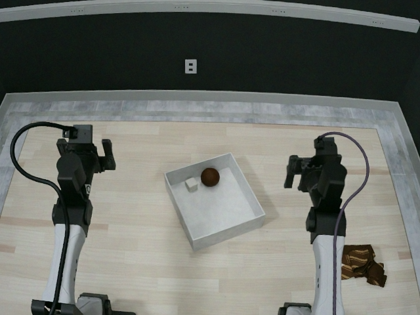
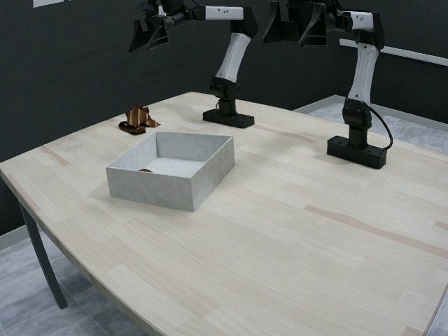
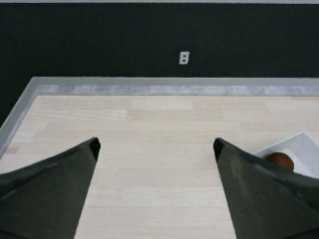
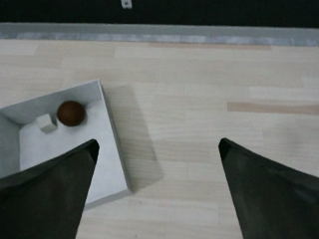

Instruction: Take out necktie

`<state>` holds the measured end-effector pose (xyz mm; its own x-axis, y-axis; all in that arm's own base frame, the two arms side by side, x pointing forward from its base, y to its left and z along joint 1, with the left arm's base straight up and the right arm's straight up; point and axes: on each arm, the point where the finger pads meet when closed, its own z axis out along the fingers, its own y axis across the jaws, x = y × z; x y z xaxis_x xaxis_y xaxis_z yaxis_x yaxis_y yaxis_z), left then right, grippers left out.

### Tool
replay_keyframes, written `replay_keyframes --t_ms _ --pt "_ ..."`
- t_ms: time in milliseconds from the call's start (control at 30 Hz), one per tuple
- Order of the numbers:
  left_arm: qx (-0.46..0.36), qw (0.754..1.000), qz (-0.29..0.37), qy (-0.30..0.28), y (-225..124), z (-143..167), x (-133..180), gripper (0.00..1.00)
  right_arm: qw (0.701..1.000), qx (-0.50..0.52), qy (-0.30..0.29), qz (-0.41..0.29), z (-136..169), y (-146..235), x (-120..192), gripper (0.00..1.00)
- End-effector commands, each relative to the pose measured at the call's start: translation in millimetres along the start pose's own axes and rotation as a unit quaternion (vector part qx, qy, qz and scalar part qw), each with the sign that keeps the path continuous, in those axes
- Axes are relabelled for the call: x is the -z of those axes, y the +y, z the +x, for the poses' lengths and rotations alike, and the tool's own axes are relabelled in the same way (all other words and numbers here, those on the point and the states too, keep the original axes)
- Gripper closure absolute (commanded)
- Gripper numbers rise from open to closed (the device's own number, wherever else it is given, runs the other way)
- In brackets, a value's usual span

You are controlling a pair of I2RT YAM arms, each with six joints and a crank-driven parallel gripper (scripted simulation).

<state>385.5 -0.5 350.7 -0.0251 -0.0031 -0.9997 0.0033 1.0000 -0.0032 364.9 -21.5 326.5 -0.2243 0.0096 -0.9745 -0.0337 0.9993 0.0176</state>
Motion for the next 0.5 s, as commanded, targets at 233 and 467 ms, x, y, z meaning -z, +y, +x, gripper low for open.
replay_keyframes --t_ms 233,467 --pt "0.0 1.0 0.0 0.0 0 0 0 0.0 0.995 0.006 -0.095 0.024 -34 11 -10 0.0" --pt "0.0 1.0 0.0 0.0 0 0 0 0.0 0.993 0.009 -0.115 0.023 -41 19 -13 0.0"
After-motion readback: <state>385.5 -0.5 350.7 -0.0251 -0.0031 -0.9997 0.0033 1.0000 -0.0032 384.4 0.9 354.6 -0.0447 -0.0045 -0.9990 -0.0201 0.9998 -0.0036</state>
